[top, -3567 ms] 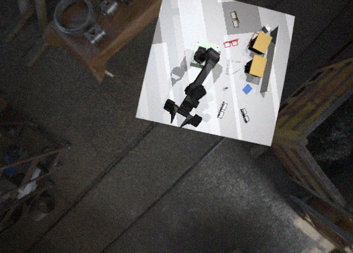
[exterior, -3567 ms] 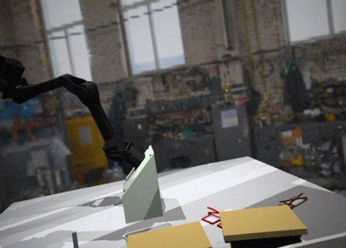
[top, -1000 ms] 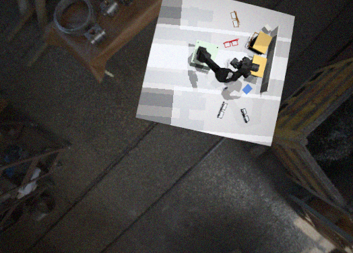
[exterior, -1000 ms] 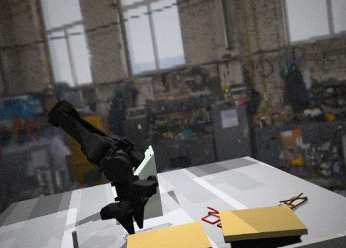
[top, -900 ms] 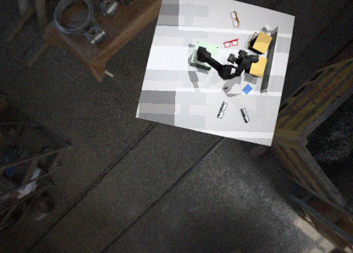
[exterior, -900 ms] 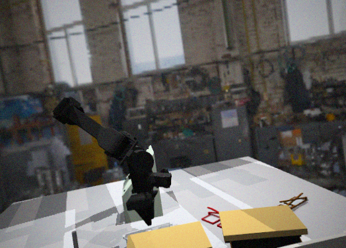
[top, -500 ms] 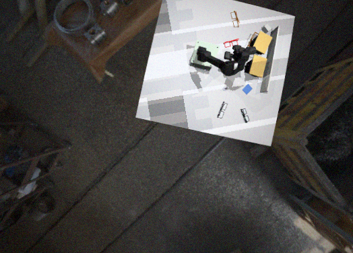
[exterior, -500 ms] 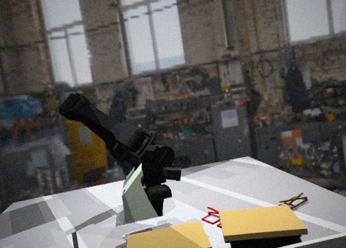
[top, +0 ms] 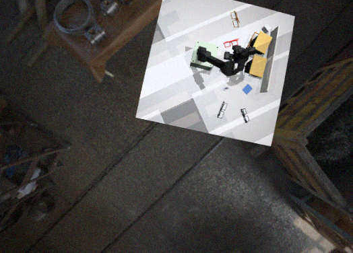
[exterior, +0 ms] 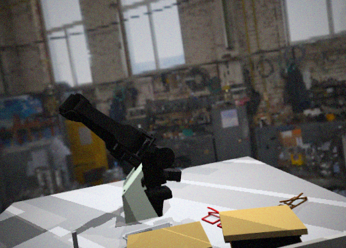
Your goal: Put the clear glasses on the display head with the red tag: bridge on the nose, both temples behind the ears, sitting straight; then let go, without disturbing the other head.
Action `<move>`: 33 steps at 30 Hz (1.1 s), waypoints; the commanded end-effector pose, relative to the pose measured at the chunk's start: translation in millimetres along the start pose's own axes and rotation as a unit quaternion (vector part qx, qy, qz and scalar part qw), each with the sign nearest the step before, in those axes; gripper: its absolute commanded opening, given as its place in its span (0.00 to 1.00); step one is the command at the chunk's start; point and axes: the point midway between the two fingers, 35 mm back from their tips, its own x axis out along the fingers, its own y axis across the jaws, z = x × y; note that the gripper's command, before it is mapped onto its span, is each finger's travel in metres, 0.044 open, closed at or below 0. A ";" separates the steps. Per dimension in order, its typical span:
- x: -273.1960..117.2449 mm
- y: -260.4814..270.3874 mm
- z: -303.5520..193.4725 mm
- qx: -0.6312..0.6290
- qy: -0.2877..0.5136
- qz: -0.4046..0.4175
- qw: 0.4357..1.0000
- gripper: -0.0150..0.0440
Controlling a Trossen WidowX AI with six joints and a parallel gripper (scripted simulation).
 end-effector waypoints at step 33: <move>56.7 8.6 -1.8 -0.006 0.005 0.003 1.000 0.46</move>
